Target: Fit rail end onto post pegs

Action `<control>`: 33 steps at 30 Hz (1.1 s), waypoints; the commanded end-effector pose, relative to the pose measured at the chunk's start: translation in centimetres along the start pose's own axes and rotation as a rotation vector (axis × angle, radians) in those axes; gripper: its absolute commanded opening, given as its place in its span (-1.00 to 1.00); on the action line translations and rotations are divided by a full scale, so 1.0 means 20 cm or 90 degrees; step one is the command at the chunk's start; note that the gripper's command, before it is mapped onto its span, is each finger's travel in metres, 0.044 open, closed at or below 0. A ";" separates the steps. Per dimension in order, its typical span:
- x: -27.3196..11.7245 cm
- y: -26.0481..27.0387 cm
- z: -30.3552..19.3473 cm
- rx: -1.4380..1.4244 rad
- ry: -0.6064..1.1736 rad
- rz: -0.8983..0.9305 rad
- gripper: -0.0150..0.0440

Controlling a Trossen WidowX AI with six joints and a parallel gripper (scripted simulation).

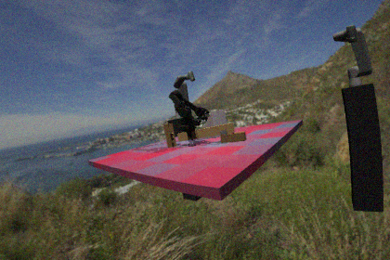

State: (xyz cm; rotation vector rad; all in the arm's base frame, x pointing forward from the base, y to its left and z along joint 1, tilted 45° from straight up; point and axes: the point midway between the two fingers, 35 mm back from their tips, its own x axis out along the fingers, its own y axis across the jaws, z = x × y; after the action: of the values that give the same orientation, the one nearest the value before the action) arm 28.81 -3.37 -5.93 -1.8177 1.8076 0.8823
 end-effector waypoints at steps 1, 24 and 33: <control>-0.03 -0.01 0.01 0.001 -0.010 -0.005 -0.49; -0.09 -0.01 0.01 0.001 -0.011 -0.005 -0.49; -0.09 -0.01 0.01 0.001 -0.011 -0.005 -0.49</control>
State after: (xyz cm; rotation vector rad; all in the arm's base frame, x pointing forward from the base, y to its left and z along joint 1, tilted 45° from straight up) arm 28.92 -2.26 -4.86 -1.8191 1.8045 0.8823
